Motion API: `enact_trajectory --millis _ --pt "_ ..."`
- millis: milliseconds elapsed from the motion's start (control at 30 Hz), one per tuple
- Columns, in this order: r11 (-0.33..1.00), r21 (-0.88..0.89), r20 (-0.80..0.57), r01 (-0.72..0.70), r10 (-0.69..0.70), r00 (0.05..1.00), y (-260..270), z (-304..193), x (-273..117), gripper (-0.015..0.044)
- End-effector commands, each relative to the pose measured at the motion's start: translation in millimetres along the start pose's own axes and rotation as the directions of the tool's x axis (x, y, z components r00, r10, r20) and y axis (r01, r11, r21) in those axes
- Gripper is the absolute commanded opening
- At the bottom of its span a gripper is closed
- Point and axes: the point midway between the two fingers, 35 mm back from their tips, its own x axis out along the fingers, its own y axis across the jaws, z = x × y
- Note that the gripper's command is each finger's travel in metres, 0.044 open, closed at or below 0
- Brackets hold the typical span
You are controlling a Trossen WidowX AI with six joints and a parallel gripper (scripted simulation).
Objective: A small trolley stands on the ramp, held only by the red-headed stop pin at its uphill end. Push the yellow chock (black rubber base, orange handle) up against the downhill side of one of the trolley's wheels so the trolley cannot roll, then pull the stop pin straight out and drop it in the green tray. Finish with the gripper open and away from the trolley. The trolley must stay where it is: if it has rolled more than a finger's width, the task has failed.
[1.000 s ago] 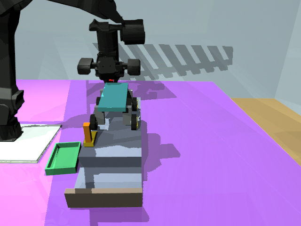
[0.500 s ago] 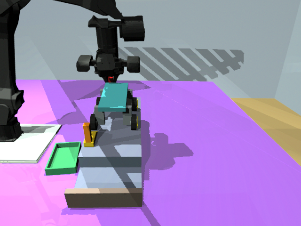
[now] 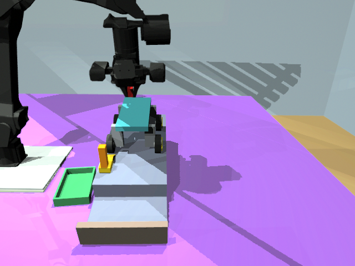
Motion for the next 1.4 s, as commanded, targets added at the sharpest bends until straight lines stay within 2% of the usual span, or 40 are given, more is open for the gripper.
enact_trajectory --millis 0,1367 --pt "1.000 -0.006 -0.006 -0.003 0.003 1.000 0.4 -1.7 -4.7 0.0000" --pt "1.000 -0.006 -0.007 -0.003 0.003 1.000 1.1 -16.4 -19.1 0.0000"
